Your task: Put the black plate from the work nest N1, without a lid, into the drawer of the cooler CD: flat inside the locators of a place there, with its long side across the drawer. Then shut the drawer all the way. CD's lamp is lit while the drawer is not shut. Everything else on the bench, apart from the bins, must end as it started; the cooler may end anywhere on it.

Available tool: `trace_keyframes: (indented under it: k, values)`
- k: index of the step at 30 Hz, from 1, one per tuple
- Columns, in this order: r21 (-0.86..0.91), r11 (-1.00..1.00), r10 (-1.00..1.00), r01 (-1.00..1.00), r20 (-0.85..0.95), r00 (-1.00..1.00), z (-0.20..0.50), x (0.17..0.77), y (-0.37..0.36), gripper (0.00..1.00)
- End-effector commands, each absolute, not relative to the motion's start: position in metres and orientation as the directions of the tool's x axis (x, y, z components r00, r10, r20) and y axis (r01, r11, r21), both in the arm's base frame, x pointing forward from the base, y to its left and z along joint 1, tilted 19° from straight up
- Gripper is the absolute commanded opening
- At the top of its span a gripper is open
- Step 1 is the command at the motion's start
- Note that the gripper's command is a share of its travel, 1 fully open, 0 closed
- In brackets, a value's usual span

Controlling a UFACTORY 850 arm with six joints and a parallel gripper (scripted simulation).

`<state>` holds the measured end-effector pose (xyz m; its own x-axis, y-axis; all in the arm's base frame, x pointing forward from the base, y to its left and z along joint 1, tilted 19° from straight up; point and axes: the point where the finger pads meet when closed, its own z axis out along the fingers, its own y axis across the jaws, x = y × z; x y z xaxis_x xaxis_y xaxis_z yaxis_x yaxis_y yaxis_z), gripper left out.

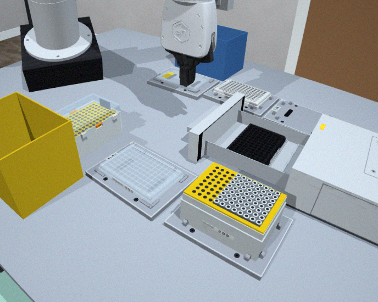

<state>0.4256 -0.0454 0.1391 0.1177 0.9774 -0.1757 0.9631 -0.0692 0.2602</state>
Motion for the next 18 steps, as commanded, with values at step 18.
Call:
trace_keyframes:
  k: [18]
  values:
    - [0.272,-0.068,0.977,0.96,-0.177,0.119,0.109,0.435,-0.052,0.0]
